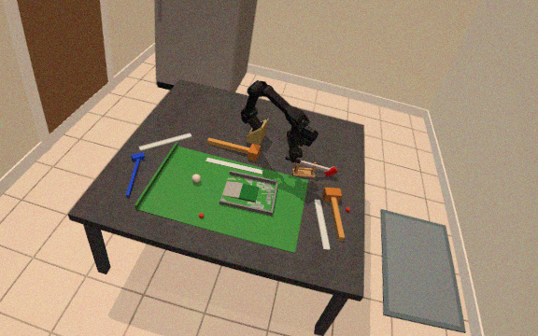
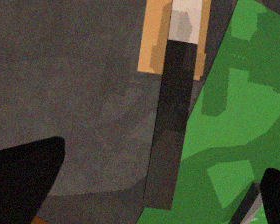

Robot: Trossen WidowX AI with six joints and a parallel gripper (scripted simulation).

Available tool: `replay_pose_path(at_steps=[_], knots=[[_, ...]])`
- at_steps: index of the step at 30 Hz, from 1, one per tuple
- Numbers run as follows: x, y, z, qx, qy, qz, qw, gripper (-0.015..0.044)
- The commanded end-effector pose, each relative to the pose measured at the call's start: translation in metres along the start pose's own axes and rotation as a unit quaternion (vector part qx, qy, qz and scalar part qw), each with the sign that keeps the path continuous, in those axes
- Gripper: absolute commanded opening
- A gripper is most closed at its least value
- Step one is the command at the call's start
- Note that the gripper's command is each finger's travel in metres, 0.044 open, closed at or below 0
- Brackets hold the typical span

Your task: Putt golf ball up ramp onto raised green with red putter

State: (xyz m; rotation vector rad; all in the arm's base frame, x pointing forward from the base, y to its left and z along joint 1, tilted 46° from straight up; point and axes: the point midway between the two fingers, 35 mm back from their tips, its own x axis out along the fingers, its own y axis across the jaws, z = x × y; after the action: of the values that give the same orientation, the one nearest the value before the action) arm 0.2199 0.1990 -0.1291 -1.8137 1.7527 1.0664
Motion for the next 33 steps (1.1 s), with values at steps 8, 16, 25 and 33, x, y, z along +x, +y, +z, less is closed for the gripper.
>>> replay_pose_path(at_steps=[8, 16, 25, 33], knots=[[0.03, 0.001, -0.002, -0.003, 0.004, 0.0, 1.0, 0.044], [0.033, 0.0, -0.002, -0.003, 0.004, 0.0, 1.0, 0.044], [0.047, 0.0, -0.003, -0.003, 0.004, 0.0, 1.0, 0.044], [0.054, 0.0, -0.003, -0.003, 0.004, 0.0, 1.0, 0.044]])
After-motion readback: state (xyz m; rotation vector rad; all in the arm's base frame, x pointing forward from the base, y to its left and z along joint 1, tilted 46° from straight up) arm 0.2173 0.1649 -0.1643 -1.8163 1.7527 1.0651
